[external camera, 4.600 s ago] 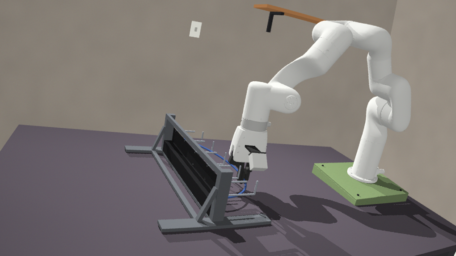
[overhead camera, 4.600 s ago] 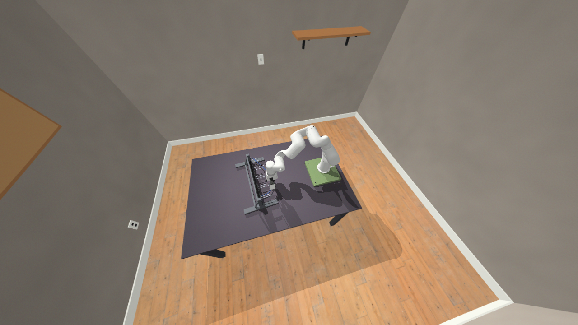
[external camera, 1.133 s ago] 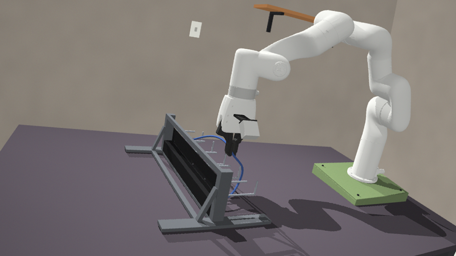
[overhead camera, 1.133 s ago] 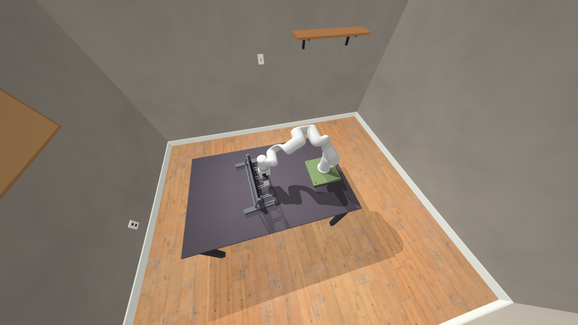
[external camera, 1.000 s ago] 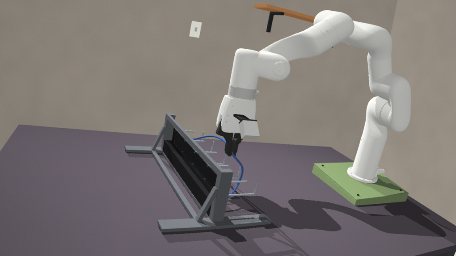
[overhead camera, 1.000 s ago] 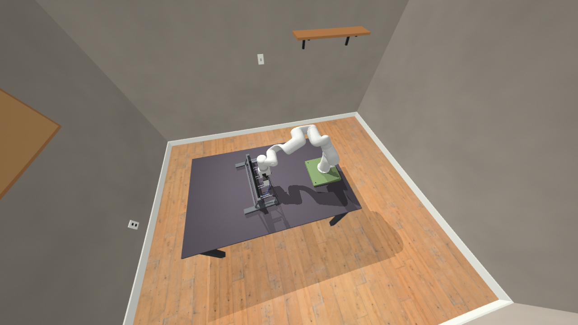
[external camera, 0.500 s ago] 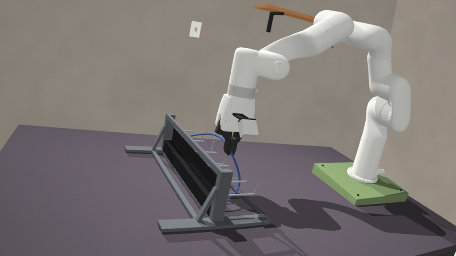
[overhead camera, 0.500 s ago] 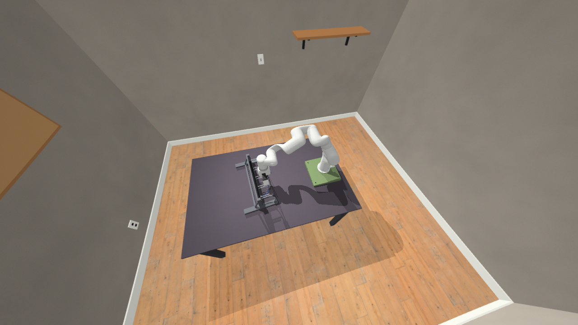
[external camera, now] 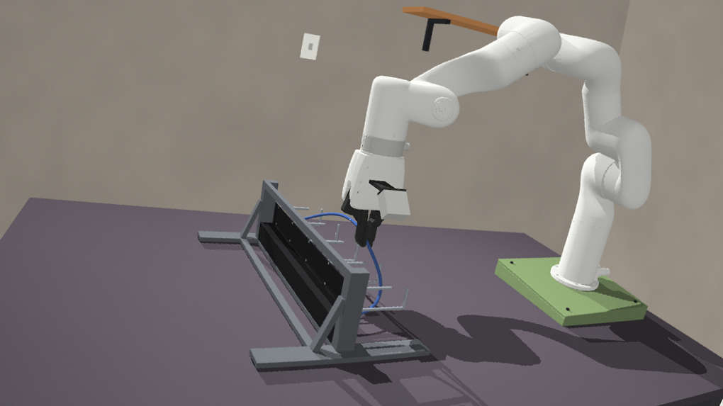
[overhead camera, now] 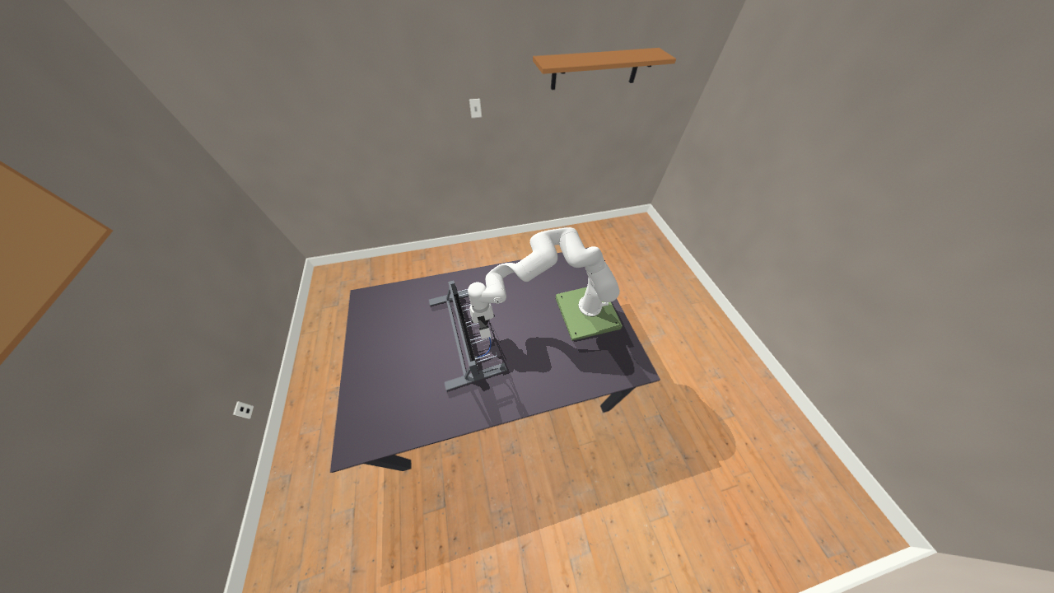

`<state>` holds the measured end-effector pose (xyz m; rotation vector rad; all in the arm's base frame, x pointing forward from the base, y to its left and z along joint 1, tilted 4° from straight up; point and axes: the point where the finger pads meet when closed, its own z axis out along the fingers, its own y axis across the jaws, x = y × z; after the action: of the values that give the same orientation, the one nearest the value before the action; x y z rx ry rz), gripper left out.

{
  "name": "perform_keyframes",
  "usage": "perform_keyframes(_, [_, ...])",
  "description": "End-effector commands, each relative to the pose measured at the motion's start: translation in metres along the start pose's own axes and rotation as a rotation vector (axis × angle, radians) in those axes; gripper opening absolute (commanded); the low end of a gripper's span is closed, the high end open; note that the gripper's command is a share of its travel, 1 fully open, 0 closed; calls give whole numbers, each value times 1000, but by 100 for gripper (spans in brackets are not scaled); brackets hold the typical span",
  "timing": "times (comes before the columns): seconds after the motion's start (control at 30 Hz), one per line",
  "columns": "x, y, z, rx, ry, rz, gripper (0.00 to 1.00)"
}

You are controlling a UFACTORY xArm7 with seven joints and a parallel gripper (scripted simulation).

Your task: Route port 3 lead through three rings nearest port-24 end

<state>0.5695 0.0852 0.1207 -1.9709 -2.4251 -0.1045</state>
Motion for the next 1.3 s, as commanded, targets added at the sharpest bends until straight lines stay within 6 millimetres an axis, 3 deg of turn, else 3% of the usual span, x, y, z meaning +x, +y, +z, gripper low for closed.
perform_keyframes(0.0, [0, 2, -2, -5, 0, 0, 0])
perform_keyframes(1.27, [0, 2, 25, -5, 0, 0, 0])
